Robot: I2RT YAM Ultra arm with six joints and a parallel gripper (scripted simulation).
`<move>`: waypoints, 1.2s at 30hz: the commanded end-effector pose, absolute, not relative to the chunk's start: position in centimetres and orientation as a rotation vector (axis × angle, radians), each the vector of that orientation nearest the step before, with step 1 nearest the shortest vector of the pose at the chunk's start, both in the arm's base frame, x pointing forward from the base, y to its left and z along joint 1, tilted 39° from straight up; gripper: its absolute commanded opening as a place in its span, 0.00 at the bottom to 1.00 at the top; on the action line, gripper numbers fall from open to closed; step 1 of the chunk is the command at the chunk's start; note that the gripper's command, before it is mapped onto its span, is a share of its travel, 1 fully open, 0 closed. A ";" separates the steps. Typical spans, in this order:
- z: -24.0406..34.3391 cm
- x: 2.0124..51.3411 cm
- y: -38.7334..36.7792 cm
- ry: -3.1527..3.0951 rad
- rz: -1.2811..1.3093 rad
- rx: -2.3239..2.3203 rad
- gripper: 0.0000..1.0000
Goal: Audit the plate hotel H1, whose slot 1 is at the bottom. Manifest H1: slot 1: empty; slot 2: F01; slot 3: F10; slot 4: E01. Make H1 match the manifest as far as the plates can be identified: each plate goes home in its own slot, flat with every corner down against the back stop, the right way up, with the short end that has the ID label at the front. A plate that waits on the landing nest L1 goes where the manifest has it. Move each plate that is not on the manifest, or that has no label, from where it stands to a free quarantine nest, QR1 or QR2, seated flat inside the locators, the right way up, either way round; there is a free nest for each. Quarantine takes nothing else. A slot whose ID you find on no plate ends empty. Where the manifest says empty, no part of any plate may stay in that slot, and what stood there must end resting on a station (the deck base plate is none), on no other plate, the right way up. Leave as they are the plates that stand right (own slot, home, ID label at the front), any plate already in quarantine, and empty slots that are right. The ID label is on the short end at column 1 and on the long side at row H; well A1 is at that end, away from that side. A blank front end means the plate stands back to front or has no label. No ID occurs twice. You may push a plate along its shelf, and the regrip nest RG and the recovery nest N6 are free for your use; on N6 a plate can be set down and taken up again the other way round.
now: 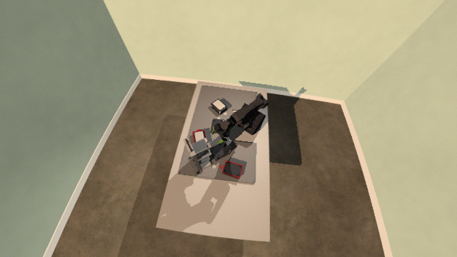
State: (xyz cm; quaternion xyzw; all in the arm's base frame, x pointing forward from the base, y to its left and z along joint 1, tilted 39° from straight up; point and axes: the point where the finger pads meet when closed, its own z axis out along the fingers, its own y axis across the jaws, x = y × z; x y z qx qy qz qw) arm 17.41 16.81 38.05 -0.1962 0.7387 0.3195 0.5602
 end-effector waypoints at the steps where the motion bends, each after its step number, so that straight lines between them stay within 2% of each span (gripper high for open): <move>1: 40.8 16.6 16.1 1.654 0.776 -0.450 1.00; 22: 40.7 16.4 16.1 1.654 0.778 -0.452 1.00; 27: 37.9 16.4 16.2 1.723 0.760 -0.465 1.00; 36: 37.0 15.4 15.6 1.725 0.764 -0.460 1.00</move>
